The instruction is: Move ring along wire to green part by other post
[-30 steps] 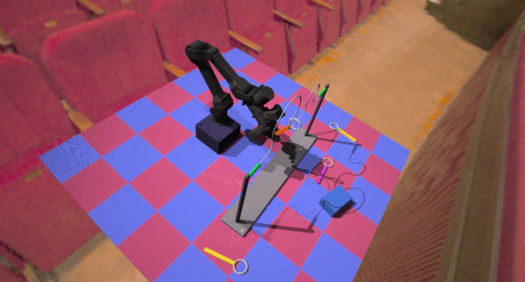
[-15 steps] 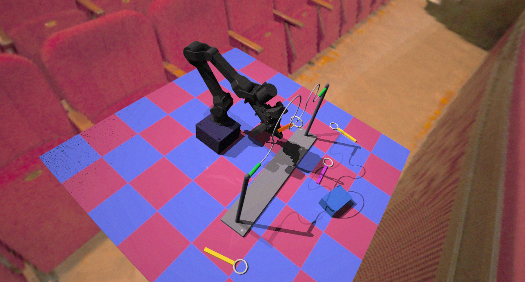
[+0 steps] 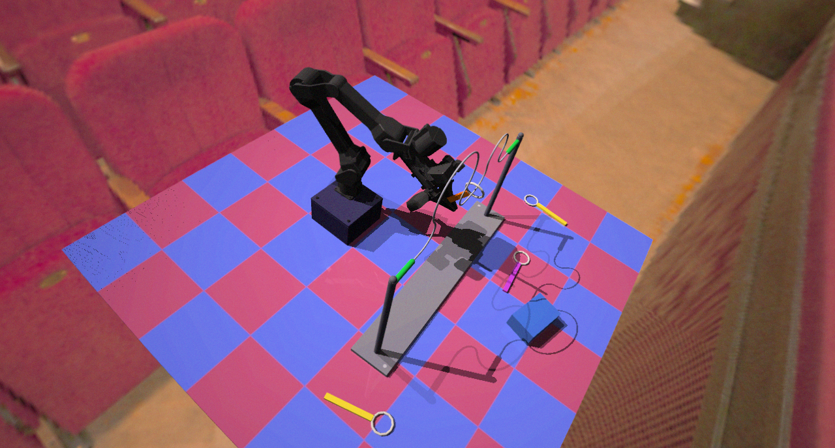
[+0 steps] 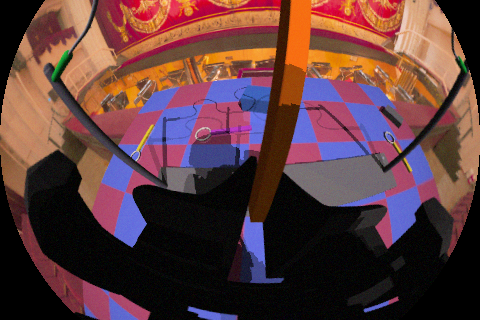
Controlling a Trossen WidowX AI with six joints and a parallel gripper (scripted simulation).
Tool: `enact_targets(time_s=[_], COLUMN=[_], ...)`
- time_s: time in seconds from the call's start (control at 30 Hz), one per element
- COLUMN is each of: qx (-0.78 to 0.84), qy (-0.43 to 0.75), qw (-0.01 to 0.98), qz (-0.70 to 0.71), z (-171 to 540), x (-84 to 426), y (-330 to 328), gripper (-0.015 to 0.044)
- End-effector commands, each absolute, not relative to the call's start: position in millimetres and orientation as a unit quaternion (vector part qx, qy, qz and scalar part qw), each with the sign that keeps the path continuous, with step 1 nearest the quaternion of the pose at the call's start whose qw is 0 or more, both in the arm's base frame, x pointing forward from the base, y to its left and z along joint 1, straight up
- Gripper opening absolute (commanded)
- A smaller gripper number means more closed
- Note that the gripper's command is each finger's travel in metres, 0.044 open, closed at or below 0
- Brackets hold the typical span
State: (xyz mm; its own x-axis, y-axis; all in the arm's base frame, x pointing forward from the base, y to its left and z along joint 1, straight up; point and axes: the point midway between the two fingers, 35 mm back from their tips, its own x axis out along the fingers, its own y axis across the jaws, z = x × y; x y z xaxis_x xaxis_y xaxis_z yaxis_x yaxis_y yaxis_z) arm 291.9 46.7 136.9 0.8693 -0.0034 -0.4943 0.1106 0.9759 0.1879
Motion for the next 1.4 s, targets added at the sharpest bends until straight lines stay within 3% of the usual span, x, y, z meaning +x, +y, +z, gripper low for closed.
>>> enact_targets(time_s=[0.0, 1.37], qx=[0.144, 0.577], qy=[0.254, 0.230], qw=[0.956, 0.776], qz=[-0.020, 0.109], z=[141.5, 247.5], x=[292.7, 291.5], y=[59.3, 156.6], gripper=[-0.0150, -0.0150])
